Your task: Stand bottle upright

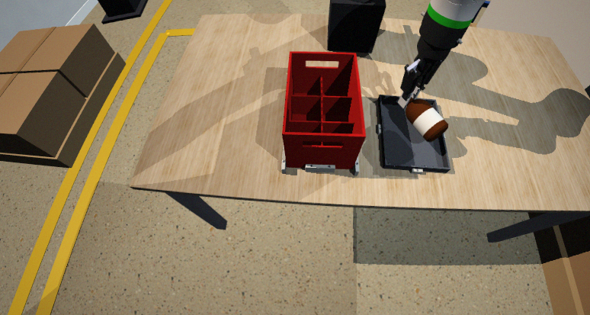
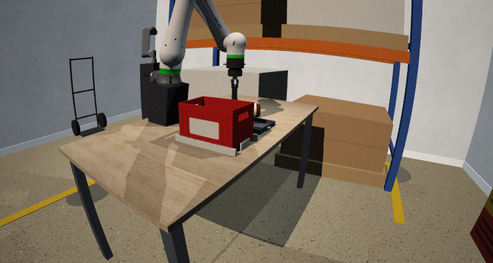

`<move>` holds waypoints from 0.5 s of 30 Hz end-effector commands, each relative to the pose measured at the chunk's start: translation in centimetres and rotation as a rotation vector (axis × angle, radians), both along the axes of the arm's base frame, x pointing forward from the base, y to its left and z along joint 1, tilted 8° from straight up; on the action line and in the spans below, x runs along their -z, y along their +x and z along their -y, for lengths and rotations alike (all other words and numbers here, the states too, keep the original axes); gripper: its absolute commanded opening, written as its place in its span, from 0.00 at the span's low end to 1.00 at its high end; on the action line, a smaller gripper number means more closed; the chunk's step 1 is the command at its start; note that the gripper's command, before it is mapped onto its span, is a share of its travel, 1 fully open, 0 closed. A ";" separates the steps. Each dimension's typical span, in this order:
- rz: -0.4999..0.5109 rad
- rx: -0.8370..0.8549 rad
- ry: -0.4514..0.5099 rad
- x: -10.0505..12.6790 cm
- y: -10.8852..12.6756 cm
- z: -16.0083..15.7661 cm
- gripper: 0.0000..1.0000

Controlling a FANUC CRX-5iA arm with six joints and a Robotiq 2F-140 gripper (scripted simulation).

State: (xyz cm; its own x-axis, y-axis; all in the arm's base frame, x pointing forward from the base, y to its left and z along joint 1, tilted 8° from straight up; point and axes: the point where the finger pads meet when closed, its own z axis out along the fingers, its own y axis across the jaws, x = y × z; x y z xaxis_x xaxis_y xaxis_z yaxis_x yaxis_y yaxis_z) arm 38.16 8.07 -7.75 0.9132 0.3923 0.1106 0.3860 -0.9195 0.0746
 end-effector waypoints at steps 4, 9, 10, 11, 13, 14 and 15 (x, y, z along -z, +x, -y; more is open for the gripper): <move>0.000 0.000 0.000 -0.9 -0.1 0.0 0.00; 0.000 0.000 0.000 -1.6 -0.2 0.0 0.00; 0.000 0.000 0.000 -1.7 -0.2 0.0 0.00; 0.000 0.000 0.000 -1.9 -0.2 -0.1 0.00; 0.000 0.000 0.000 -2.3 -0.3 -0.1 0.00; 0.000 0.000 0.000 -2.4 -0.3 -0.1 0.00; 0.000 0.000 0.000 -2.6 -0.3 -0.1 0.00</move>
